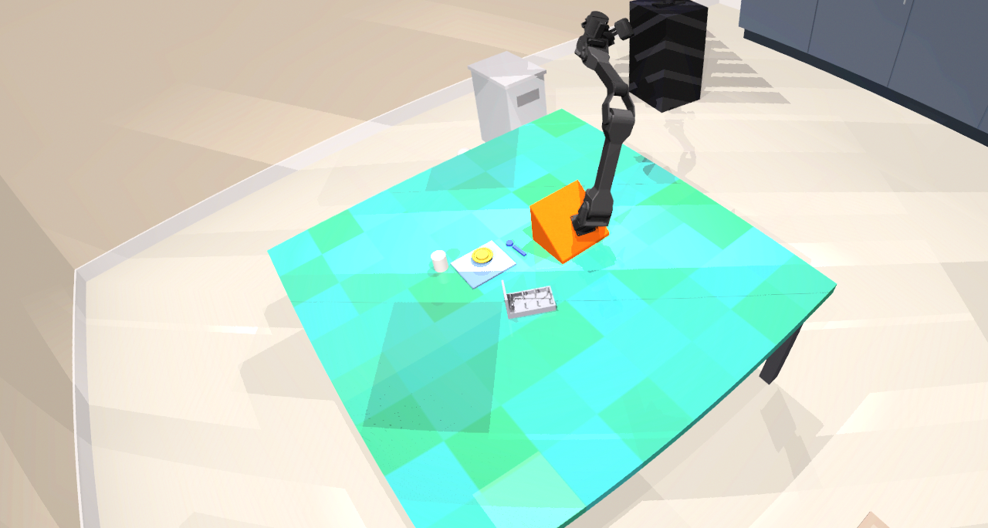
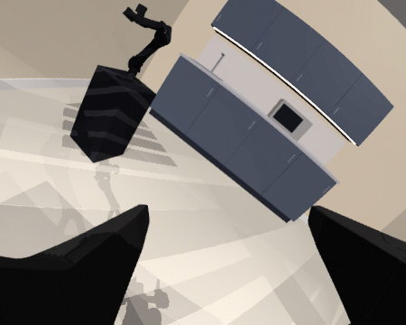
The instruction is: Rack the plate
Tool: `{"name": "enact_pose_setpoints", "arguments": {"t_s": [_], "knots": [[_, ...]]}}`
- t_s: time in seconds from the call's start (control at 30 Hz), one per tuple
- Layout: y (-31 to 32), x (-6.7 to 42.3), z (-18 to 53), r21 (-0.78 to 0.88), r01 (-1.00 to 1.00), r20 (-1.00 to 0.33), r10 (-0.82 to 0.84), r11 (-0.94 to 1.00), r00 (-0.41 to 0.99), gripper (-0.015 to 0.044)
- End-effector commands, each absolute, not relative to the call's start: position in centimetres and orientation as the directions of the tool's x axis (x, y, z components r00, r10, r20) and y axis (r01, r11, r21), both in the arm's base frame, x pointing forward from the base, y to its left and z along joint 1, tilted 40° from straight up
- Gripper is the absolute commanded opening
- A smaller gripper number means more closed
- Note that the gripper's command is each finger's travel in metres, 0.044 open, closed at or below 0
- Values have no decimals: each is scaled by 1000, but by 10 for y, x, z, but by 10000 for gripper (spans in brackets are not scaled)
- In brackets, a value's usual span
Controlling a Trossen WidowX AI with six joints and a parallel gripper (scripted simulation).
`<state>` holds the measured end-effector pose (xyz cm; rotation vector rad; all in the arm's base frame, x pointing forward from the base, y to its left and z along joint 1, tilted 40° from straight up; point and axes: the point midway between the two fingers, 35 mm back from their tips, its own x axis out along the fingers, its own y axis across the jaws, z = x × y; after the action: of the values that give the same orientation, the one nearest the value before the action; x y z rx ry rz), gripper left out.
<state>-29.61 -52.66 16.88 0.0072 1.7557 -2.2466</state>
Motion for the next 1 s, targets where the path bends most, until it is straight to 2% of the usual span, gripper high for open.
{"name": "enact_pose_setpoints", "arguments": {"t_s": [0.0,0.5,0.97], "knots": [[-546,-263,156,-947,293,-239,-317,-135,-918,400],[-585,-118,101,-863,437,-500,-553,253,-666,400],[-563,28,51,-659,417,-752,-553,626,-358,400]]}}
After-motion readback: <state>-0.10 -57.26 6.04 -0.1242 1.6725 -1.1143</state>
